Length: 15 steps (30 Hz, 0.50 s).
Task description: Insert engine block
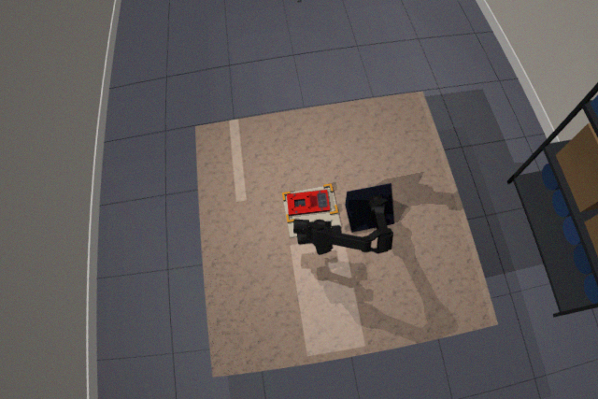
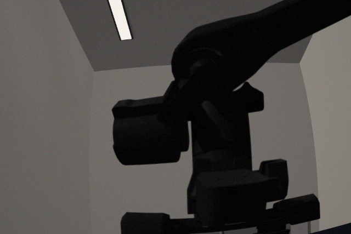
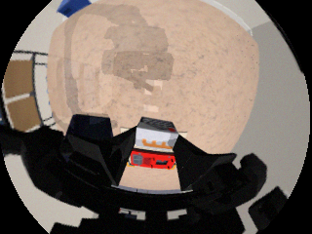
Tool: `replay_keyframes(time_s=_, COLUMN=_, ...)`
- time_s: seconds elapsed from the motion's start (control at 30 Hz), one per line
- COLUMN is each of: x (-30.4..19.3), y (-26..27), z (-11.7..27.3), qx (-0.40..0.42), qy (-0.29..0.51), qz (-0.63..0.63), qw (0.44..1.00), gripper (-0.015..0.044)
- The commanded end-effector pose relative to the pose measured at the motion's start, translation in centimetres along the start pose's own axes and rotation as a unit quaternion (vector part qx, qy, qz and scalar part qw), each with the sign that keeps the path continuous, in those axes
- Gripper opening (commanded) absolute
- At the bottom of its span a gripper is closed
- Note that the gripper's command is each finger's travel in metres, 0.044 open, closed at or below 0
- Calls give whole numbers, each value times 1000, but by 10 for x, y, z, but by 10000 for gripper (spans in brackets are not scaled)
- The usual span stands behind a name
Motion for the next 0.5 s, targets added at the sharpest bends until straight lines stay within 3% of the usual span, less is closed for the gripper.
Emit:
replay_keyframes(time_s=0.0, x=0, y=0, z=-1, qx=0, qy=1, qz=-79, qw=997, gripper=0)
replay_keyframes(time_s=0.47, x=0, y=0, z=-3, qx=-1, qy=1, qz=-316, qw=949, gripper=0)
Point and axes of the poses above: the point midway between the two fingers, 35 mm back from their tips, its own z axis back along the fingers, its own y axis across the jaws, x = y × z, the point moved 6 cm from there along z, back along the fingers, and after that the axes turned 10 degrees about -z, right-handed, at the moved point
